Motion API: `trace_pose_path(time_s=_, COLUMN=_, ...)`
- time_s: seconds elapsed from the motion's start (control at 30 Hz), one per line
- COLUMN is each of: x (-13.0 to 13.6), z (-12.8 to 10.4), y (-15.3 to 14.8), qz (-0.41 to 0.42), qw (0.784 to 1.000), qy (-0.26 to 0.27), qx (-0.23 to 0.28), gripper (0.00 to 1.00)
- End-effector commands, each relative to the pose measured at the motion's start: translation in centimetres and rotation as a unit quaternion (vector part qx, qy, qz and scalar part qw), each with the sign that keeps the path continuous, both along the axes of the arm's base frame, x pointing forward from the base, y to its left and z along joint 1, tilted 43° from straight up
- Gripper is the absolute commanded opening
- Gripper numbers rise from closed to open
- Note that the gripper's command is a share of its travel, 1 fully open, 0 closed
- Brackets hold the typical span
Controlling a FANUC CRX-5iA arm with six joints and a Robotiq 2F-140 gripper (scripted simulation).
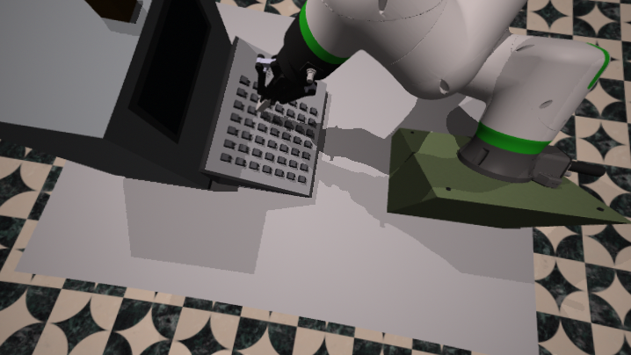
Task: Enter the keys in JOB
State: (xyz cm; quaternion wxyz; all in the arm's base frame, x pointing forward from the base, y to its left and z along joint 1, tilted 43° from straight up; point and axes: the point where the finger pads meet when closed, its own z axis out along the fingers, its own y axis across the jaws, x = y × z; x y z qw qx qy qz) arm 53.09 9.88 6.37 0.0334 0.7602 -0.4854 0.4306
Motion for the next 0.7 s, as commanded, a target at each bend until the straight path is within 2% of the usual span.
trace_pose_path(time_s=0.0, x=-0.6, z=-0.3, y=-0.4, qz=0.000, qw=1.000, qy=0.000, qx=0.000, gripper=0.00)
trace_pose_path(time_s=0.23, x=-1.7, z=-0.9, y=-1.2, qz=0.000, qw=1.000, qy=0.000, qx=0.000, gripper=0.00)
trace_pose_path(time_s=0.67, x=-1.3, z=-1.4, y=-1.5, qz=0.000, qw=1.000, qy=0.000, qx=0.000, gripper=0.00)
